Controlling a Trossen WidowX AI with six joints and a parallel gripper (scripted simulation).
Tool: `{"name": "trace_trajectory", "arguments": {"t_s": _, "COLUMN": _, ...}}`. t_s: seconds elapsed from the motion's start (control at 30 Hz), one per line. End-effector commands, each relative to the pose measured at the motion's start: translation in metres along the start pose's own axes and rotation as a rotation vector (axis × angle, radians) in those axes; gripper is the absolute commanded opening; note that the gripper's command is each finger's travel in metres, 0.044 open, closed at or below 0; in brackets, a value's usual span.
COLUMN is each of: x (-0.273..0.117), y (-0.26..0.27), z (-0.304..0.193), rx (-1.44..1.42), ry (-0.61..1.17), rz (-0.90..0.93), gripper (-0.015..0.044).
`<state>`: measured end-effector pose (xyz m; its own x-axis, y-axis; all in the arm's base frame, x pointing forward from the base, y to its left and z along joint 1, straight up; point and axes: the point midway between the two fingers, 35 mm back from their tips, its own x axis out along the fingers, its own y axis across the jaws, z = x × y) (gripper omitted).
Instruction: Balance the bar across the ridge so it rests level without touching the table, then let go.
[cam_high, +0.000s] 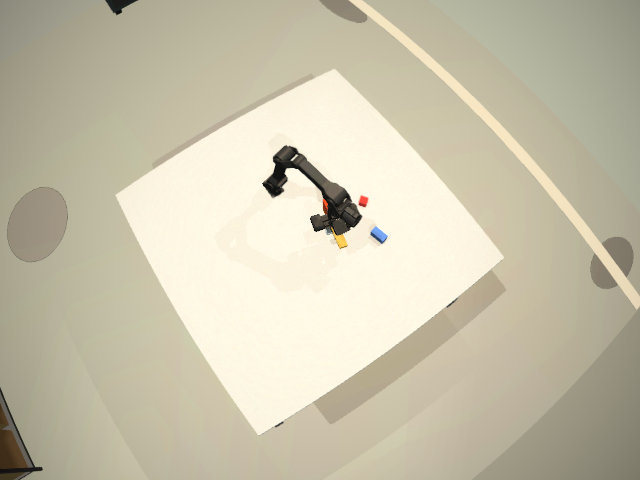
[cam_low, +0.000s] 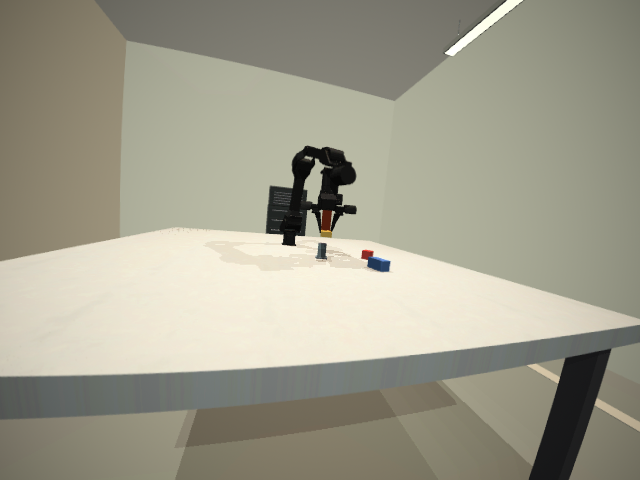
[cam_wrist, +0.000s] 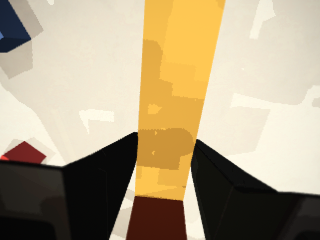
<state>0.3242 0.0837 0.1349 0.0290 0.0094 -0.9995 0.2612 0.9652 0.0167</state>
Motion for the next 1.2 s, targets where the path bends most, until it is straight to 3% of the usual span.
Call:
{"name": "trace_trajectory", "arguments": {"t_s": 0.0, "x": 0.007, "y": -0.002, "z": 0.0, "rx": 0.011, "ry": 0.001, "rz": -0.003, "gripper": 0.0}}
{"name": "trace_trajectory", "arguments": {"t_s": 1.17, "x": 0.024, "y": -0.007, "z": -0.001, "rx": 0.021, "ry": 0.001, "rz": -0.003, "gripper": 0.0}}
